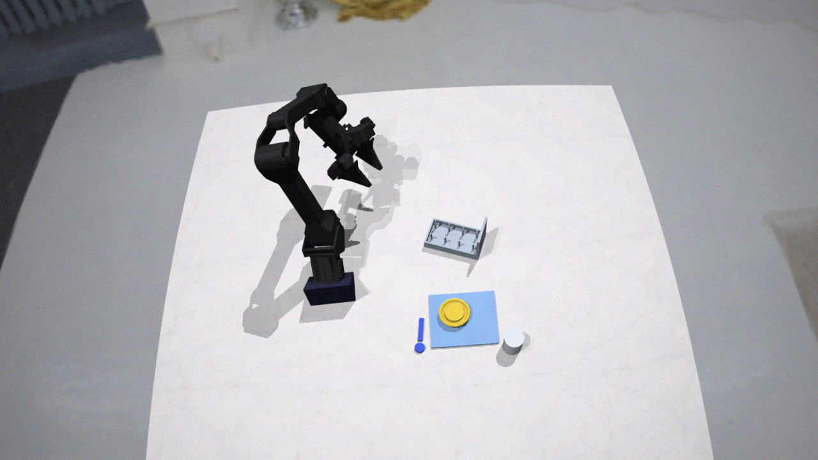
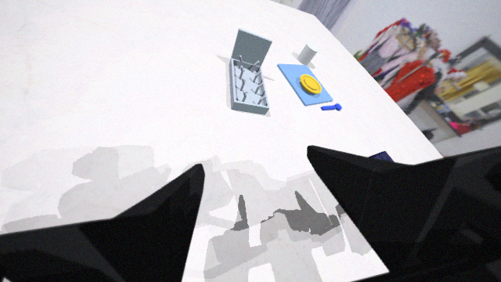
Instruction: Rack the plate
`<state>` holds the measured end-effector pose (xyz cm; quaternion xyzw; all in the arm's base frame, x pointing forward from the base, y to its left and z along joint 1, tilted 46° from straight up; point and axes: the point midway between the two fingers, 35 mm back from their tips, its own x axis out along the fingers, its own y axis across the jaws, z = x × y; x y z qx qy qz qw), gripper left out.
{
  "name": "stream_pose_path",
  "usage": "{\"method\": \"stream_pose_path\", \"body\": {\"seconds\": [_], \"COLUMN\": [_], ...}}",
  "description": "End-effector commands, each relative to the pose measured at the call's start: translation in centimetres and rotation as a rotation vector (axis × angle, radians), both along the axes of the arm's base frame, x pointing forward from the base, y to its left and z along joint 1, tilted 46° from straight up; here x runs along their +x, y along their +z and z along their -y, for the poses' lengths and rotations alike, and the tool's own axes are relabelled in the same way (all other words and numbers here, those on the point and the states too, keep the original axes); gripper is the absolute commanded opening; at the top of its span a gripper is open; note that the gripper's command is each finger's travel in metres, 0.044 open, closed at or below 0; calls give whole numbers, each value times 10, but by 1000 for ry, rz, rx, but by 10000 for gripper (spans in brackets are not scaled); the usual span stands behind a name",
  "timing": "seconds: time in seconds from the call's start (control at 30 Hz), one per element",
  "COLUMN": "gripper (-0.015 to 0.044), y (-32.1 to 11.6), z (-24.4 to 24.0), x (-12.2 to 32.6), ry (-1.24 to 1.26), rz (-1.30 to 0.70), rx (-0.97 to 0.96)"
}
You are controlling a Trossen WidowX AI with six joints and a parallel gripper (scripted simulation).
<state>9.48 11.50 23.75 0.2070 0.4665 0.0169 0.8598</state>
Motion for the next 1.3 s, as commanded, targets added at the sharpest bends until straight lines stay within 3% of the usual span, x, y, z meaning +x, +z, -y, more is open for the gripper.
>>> {"method": "stream_pose_path", "body": {"seconds": [0.0,0.57,1.27], "gripper": [400,400,400], "y": [-3,-31,-73], "z": [-4,-9,32], "x": [7,58,133], "ry": [11,79,137], "rz": [-37,-308,-592], "rx": [-92,-368,-346]}}
